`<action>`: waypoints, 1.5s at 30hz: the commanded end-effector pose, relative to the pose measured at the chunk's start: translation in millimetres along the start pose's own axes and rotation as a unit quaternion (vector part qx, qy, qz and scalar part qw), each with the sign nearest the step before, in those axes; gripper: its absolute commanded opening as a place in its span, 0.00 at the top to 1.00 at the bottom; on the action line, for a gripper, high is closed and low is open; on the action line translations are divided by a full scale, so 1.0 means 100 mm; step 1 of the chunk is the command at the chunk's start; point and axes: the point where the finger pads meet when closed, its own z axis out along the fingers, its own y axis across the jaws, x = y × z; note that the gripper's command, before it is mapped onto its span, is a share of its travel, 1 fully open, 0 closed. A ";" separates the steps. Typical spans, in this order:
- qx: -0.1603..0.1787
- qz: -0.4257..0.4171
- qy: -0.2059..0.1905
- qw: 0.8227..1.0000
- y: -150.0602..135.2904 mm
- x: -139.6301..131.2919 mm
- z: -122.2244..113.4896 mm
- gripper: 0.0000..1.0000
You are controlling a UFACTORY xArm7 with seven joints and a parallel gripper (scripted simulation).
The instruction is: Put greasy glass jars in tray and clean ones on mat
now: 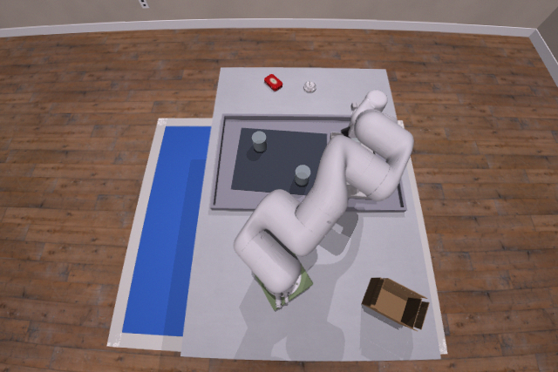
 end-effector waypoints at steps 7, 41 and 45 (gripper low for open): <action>-0.001 0.000 0.002 1.000 0.01 0.01 0.11 1.00; -0.001 0.000 0.002 1.000 0.01 0.01 0.20 0.00; -0.001 0.000 0.002 1.000 0.01 0.01 0.12 0.00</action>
